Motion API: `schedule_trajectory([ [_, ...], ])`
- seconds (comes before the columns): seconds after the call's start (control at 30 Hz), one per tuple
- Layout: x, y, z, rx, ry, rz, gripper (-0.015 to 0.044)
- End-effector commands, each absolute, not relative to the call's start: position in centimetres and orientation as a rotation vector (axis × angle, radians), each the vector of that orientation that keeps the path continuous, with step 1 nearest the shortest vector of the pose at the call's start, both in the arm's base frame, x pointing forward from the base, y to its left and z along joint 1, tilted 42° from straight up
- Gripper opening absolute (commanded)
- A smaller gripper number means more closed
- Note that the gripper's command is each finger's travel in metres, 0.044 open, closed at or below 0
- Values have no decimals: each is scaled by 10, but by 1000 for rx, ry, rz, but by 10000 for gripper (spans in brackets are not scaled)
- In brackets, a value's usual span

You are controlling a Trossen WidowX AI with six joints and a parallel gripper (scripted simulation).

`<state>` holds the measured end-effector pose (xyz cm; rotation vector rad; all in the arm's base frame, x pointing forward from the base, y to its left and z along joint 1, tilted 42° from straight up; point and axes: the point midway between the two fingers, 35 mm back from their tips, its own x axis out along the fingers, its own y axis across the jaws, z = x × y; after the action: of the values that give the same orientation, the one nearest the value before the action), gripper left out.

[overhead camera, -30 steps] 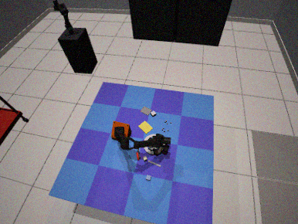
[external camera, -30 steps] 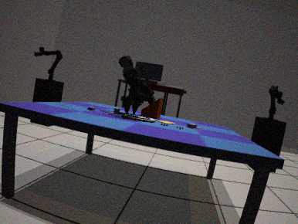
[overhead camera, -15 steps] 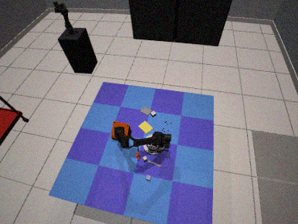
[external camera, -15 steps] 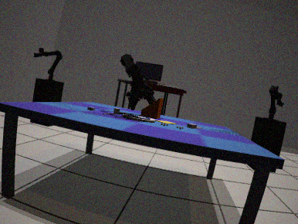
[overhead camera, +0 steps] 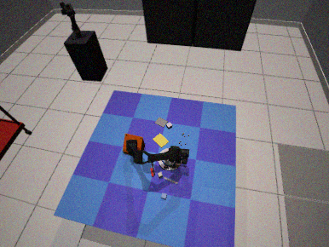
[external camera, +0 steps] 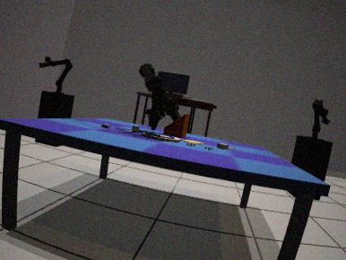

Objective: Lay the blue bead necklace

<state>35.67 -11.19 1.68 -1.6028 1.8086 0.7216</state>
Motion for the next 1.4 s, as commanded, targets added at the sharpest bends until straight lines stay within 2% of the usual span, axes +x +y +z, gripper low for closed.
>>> schedule_trajectory([
  [0.0,354,-117,10,-1605,1815,734,120],
  [0.47,351,-126,-2,-1606,1818,742,120],
  [0.63,353,-125,0,-1601,1814,735,0],
  [1.37,353,-125,0,-1601,1814,735,0],
])
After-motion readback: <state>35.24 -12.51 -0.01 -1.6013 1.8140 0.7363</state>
